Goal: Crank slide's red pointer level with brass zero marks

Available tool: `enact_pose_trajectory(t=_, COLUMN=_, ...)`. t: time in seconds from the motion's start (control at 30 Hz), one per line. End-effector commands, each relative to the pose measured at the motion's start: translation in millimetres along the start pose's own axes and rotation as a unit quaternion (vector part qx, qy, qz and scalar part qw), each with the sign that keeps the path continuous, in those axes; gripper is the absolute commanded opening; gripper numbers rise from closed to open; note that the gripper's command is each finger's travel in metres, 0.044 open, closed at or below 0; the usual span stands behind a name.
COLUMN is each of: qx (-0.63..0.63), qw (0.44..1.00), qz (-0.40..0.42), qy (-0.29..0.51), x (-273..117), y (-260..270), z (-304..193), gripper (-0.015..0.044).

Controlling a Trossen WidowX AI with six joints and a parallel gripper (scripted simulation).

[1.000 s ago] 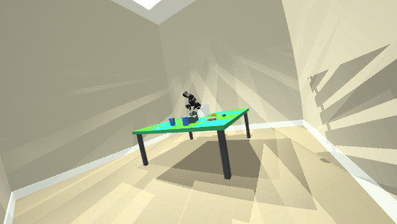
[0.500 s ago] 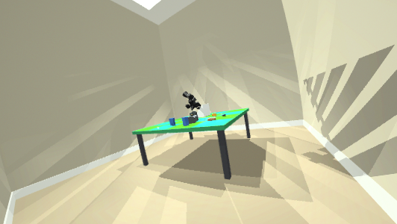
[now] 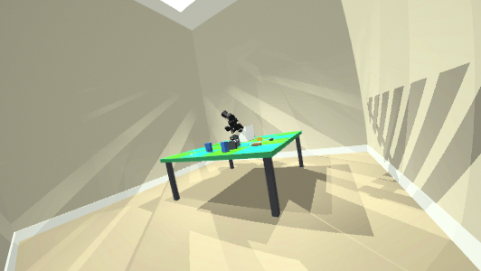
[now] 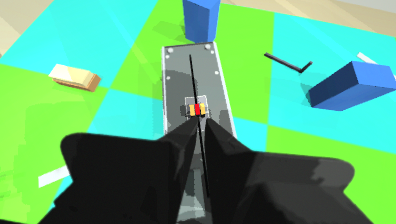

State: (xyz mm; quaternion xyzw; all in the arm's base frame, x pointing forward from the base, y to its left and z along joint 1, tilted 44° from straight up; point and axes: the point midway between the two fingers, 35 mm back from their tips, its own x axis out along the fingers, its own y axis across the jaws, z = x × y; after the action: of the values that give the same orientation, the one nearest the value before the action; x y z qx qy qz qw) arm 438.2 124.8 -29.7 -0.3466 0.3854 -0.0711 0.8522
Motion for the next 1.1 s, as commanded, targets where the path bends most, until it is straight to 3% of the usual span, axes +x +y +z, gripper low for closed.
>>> enact_pose_trajectory(t=0.0, qx=0.000, qw=1.000, qz=0.000, qy=0.000, x=0.0, y=-0.1, z=0.0, gripper=0.0105)
enact_pose_trajectory(t=0.4, qx=0.000, qw=1.000, qz=0.000, qy=0.000, x=0.0, y=-0.1, z=0.0, gripper=0.0420)
enact_pose_trajectory(t=0.47, qx=0.000, qw=1.000, qz=0.000, qy=0.000, x=0.0, y=-0.1, z=0.0, gripper=0.0440)
enact_pose_trajectory(t=1.0, qx=0.000, qw=1.000, qz=0.000, qy=0.000, x=0.0, y=-0.1, z=0.0, gripper=0.0020)
enact_pose_trajectory(t=1.07, qx=0.000, qw=1.000, qz=0.000, qy=0.000, x=0.0, y=-0.1, z=0.0, gripper=0.0000)
